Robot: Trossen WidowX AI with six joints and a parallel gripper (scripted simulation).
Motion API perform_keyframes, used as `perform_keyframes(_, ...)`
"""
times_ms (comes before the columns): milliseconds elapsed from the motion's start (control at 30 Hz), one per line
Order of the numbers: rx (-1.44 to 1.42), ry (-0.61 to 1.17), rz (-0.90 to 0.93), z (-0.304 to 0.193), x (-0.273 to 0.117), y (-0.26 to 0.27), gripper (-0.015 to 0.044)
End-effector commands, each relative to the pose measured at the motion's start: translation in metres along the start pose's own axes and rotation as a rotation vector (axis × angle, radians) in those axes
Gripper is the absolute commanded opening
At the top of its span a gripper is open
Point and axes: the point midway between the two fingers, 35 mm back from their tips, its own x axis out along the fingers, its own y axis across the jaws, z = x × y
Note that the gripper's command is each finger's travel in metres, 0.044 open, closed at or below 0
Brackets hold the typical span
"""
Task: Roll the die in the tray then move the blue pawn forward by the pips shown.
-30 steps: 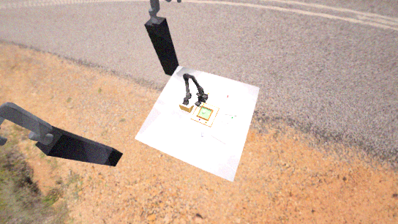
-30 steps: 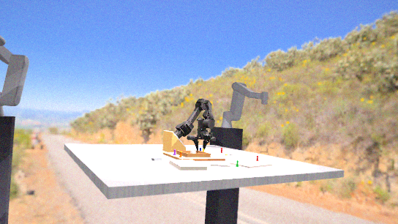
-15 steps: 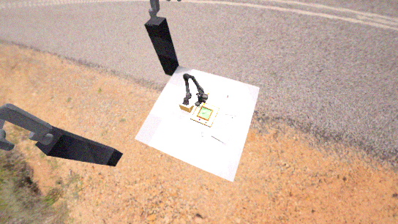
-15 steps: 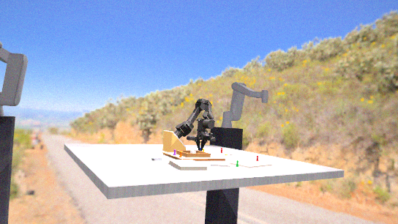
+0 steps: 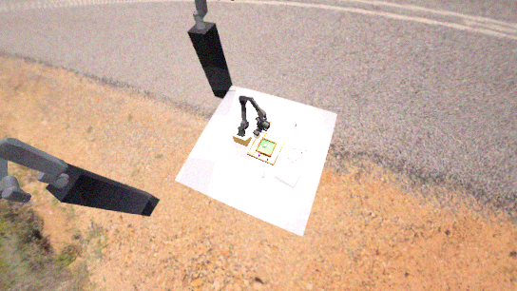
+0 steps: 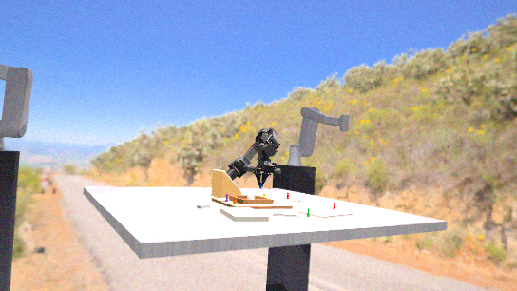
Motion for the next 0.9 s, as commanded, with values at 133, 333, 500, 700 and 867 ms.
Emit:
perform_keyframes(133, -0.001, 0.0, -0.004, 0.001, -0.04, 0.001, 0.0)
perform_keyframes(333, -0.001, 0.004, 0.009, -0.005, -0.067, 0.003, 0.0)
perform_keyframes(500, -0.002, 0.005, 0.014, -0.007, -0.074, 0.004, 0.0)
perform_keyframes(700, -0.003, 0.005, 0.016, -0.002, -0.056, -0.008, 0.0)
perform_keyframes(867, -0.005, 0.005, 0.019, 0.001, -0.035, -0.021, 0.0)
